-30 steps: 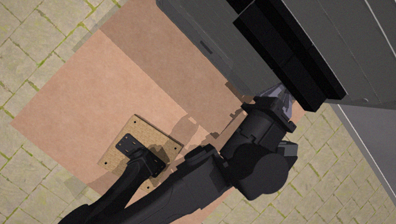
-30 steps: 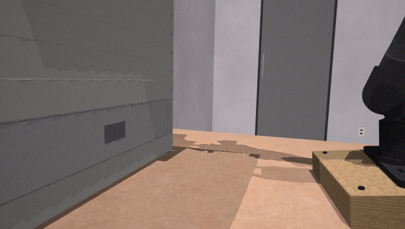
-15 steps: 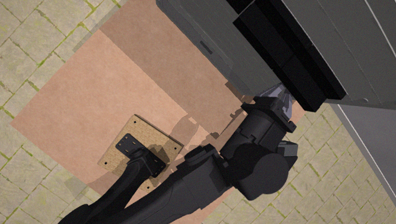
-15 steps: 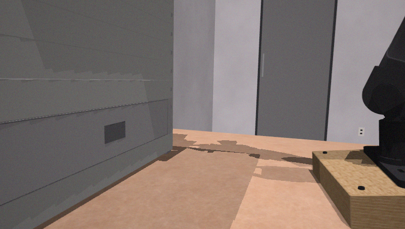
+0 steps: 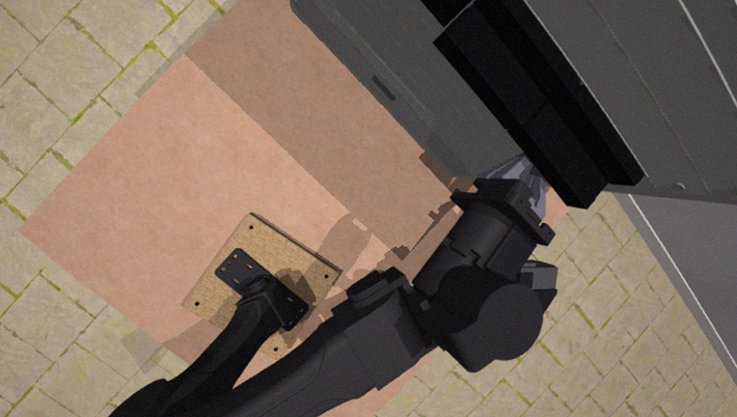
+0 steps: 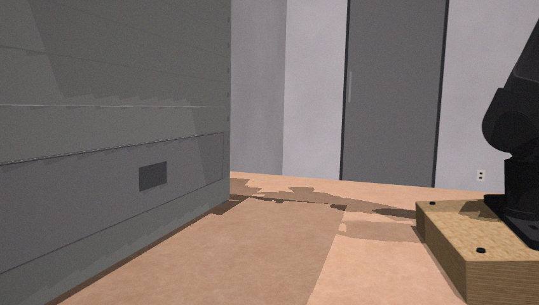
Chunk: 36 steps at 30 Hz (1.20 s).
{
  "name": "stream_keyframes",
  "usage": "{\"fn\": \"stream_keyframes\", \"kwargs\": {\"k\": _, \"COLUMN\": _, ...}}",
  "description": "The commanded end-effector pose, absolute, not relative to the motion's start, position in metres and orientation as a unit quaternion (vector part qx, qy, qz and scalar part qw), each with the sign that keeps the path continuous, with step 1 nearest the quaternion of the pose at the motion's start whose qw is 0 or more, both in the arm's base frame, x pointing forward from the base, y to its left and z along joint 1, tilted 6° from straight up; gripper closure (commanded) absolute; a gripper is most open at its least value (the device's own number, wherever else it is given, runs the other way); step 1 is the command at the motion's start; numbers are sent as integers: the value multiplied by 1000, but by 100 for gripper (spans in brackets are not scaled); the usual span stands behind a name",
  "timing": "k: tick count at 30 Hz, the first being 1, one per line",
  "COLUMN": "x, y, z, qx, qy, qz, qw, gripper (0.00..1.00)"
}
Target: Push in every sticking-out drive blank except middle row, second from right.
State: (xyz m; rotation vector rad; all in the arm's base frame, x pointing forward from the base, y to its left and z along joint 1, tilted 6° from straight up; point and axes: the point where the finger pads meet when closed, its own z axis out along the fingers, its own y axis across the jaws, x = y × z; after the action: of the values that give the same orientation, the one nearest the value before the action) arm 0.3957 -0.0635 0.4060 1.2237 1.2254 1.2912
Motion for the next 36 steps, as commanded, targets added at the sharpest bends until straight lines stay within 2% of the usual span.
{"fn": "stream_keyframes", "kwargs": {"k": 1, "x": 399, "y": -84, "z": 448, "qx": 476, "qy": 464, "qz": 523, "qw": 534, "gripper": 100}}
{"fn": "stream_keyframes", "kwargs": {"k": 36, "x": 404, "y": -86, "z": 451, "qx": 476, "qy": 464, "qz": 523, "qw": 534, "gripper": 100}}
